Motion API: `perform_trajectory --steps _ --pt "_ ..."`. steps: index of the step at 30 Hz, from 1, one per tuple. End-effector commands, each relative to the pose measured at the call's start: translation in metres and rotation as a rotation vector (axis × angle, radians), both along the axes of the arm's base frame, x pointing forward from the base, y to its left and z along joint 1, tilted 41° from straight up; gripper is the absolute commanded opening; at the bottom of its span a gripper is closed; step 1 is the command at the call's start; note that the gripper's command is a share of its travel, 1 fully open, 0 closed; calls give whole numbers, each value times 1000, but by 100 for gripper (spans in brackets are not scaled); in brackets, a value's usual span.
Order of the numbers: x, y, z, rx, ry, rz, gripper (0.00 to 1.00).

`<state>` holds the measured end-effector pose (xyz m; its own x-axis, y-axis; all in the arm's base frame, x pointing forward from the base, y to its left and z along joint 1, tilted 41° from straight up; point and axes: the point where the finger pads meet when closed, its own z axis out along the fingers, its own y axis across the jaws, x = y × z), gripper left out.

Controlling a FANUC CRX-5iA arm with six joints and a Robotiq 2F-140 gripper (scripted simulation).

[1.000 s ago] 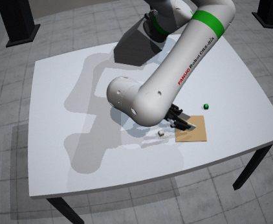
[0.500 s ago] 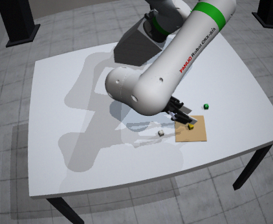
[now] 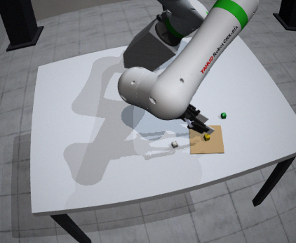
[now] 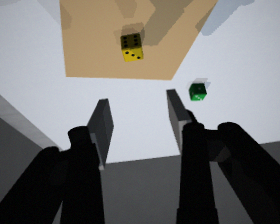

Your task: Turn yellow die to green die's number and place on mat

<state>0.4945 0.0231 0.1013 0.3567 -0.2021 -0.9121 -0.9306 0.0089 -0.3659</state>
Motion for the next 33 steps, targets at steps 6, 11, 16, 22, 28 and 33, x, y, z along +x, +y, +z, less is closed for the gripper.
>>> perform_trajectory --steps 6,11,16,22,28,33 --pt "-1 0 3 -183 2 -74 33" --pt "-3 1 7 -203 0 -83 33" --pt "-4 4 7 -287 9 -109 33" --pt "-4 5 9 -406 7 -159 33" --pt "-6 6 14 -447 3 -179 33" --pt "-8 9 12 -534 18 -202 33"
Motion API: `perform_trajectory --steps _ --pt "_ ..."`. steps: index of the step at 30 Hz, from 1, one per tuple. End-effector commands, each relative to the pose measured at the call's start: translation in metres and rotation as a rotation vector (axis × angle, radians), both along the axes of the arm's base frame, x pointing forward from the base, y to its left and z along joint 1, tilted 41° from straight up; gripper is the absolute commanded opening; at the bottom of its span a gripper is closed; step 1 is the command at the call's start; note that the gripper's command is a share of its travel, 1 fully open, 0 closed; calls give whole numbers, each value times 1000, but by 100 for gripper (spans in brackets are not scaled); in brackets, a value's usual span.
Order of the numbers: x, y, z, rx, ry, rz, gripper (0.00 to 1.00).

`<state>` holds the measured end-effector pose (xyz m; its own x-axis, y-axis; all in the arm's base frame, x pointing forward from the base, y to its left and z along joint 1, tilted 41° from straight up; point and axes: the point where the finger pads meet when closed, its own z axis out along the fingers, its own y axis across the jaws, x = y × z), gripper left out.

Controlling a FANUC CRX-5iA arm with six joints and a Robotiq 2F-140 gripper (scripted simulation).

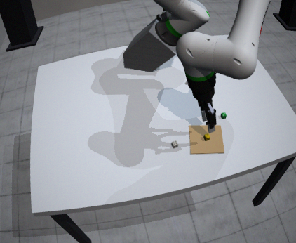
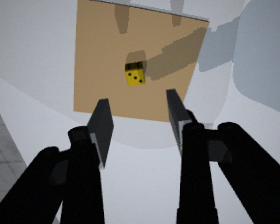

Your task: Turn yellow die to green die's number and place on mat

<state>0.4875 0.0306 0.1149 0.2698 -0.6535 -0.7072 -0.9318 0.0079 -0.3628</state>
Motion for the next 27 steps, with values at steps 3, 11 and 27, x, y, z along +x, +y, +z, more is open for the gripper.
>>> perform_trajectory --steps 3,11,27 --pt "-2 2 0 -153 11 -57 33" --pt "-1 5 7 -216 -3 -89 33" --pt "-1 5 7 -216 -3 -89 100"
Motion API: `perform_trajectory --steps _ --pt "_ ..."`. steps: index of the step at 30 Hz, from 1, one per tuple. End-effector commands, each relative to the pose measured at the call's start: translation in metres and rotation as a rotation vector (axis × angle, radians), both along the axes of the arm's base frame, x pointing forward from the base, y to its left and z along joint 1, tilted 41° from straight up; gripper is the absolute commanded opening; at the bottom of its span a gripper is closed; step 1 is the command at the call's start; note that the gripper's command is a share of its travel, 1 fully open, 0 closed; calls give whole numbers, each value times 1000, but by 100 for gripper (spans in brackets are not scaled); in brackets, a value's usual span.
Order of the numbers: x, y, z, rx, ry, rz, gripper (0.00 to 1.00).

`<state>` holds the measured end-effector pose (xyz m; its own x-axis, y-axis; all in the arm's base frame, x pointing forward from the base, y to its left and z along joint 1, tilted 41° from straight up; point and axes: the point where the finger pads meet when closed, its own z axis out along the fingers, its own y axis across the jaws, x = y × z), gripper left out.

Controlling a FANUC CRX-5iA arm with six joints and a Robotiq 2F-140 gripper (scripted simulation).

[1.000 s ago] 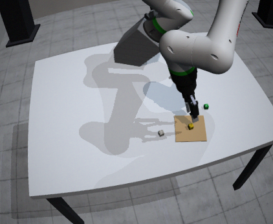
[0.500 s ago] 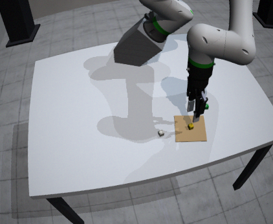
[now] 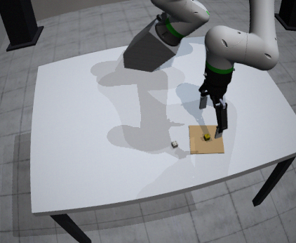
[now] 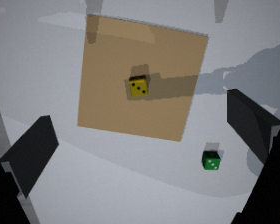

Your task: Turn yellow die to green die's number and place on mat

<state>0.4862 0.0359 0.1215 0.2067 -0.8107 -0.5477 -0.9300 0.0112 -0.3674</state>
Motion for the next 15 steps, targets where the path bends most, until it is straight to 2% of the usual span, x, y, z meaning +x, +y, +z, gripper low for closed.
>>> perform_trajectory --steps 1,12,15 --pt "0 0 0 0 0 0 100" --pt "-4 -8 10 0 0 0 100" --pt "-8 -16 20 0 0 0 100"
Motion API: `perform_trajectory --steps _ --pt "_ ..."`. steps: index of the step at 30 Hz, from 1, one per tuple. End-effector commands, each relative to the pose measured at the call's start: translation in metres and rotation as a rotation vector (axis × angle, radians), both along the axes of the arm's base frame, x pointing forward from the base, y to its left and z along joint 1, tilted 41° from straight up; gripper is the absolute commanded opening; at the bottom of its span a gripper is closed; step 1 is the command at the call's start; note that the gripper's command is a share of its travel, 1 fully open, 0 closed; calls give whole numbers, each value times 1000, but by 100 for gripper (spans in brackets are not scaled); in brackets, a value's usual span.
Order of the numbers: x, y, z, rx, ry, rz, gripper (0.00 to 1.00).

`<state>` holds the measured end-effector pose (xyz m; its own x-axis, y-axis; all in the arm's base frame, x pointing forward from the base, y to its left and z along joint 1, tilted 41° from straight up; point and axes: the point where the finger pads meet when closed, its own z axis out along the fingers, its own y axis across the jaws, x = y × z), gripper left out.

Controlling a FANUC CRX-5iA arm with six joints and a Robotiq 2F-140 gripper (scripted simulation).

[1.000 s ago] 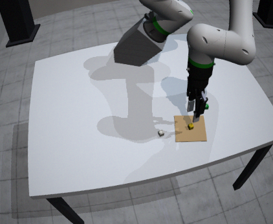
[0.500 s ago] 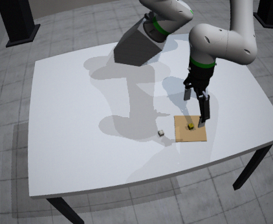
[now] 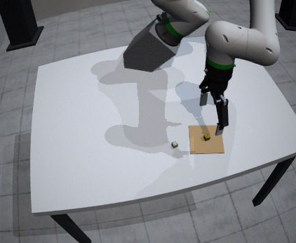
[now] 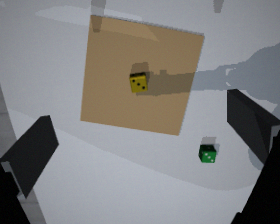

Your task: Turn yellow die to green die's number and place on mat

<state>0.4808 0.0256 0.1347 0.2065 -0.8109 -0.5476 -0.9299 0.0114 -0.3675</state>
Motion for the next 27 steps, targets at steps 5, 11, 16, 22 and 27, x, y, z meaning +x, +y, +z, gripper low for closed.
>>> perform_trajectory --steps 5,11,16,22,27 --pt "-10 -20 25 0 0 0 100" --pt "-17 -33 43 0 0 0 100" --pt "-19 -36 47 0 0 0 100" --pt "-19 -37 48 0 0 0 100" --pt "-19 -37 48 0 0 0 100"
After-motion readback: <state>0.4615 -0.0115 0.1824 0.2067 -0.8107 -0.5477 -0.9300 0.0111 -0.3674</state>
